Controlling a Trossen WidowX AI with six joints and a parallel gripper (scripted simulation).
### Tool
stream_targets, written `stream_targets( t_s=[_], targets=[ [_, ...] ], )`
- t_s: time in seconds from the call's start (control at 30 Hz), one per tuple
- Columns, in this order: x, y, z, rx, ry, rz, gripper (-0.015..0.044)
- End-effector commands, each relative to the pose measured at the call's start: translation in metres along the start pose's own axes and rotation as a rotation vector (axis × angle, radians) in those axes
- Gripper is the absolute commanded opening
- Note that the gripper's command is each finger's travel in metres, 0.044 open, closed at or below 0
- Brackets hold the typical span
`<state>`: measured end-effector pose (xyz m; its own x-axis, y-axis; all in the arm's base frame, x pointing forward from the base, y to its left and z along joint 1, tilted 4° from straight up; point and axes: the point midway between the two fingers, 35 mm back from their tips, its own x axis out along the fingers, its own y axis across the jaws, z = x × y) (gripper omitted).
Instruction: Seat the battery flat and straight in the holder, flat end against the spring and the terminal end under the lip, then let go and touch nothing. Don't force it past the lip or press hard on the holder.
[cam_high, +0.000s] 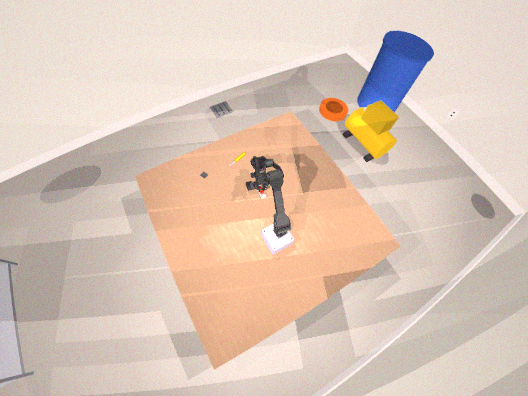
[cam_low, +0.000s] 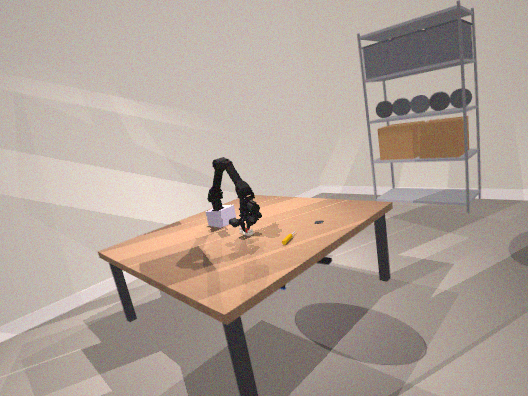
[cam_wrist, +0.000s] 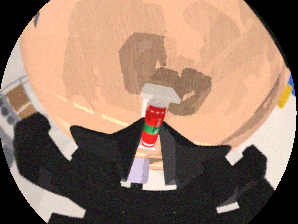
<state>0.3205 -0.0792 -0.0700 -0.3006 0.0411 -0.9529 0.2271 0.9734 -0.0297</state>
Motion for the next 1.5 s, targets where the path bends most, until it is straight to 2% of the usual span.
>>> stream_targets(
  t_s=[0.0,0.93,1.47],
  targets=[
    [-0.001,0.0,0.007,-0.005,-0.046,0.0,0.0075],
    [0.003,0.0,0.001,-0.006,-0.159,-0.001,0.0075],
    [0.006,0.0,-0.007,-0.006,-0.162,-0.001,0.0075]
  ],
)
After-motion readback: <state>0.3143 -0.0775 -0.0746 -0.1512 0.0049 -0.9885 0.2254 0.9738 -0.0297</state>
